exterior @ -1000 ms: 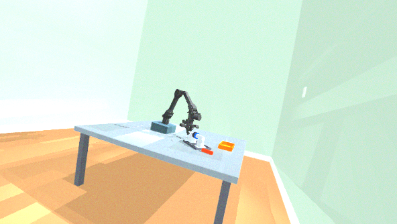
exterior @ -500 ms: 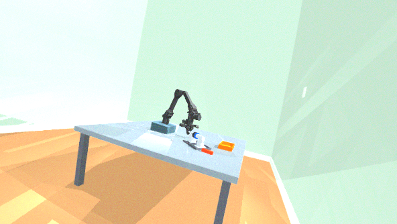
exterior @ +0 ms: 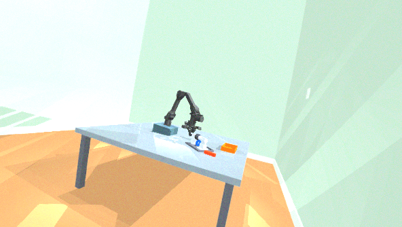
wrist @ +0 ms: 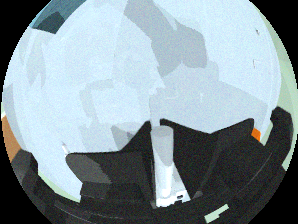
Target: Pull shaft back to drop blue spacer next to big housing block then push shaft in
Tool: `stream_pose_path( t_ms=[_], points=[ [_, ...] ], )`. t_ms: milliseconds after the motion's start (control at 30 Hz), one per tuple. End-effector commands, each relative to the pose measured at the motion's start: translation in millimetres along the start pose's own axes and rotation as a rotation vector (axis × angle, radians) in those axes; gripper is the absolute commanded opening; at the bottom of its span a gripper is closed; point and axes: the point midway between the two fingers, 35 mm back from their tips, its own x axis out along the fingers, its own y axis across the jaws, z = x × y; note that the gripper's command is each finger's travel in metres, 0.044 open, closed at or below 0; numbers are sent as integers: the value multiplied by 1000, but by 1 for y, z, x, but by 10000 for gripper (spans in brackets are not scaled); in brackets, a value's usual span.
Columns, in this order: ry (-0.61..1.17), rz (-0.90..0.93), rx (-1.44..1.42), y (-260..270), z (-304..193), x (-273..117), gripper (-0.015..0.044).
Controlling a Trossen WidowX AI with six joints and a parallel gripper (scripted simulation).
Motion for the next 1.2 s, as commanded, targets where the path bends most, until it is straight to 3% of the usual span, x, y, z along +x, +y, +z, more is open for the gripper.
stream_pose_path(
  t_ms=[0, 1167],
  points=[
    [-4, 0, 3, 0, 2, 0, 0],
    [-3, 0, 3, 0, -5, -1, 0]
  ],
)
